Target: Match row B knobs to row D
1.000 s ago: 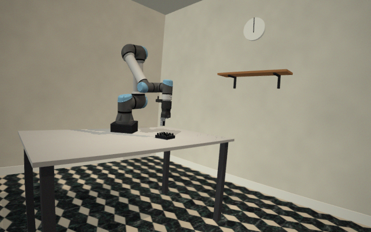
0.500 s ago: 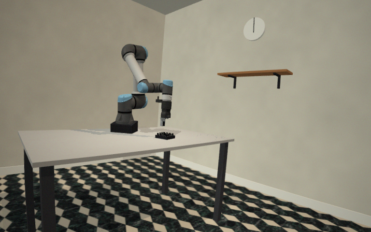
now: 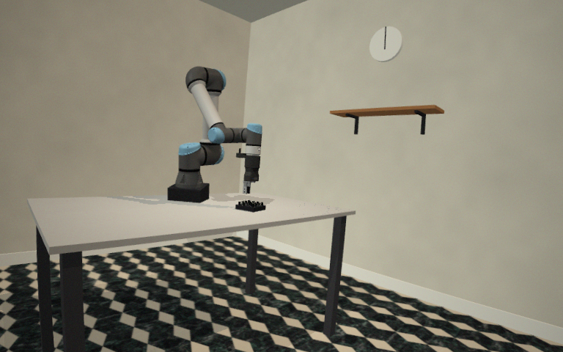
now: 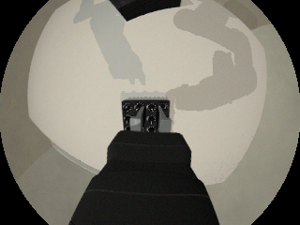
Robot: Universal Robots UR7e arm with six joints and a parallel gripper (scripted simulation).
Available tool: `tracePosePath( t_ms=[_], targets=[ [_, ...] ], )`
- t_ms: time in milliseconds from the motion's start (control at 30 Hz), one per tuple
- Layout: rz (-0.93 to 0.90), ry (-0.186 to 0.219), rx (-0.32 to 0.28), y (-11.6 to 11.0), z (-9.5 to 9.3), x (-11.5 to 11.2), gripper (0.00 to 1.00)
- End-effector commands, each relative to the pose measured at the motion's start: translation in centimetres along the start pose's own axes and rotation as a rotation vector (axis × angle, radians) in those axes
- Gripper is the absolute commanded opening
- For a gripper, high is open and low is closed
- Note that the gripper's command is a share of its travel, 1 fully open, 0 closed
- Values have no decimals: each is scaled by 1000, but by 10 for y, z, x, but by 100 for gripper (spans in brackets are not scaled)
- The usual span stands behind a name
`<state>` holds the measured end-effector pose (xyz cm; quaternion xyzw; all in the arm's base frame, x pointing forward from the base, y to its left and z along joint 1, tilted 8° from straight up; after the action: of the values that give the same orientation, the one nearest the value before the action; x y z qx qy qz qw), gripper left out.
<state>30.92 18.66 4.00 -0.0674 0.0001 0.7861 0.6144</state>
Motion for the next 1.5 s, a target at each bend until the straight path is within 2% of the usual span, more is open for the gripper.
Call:
tracePosePath(
  t_ms=[0, 733, 1467],
  targets=[
    [0, 0, -1, 0, -5, 0, 46],
    [0, 0, -1, 0, -28, 0, 46],
    [0, 0, -1, 0, -30, 0, 46]
  ],
)
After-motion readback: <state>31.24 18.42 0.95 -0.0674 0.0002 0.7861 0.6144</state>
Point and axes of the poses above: the point where the finger pads meet when closed, its own z axis back along the fingers, its own x axis across the jaws, y = z × x, the point moved 1 cm from there along z, back along the fingers, and after that the axes turned 8 degrees about -z, right-handed, at the moved point
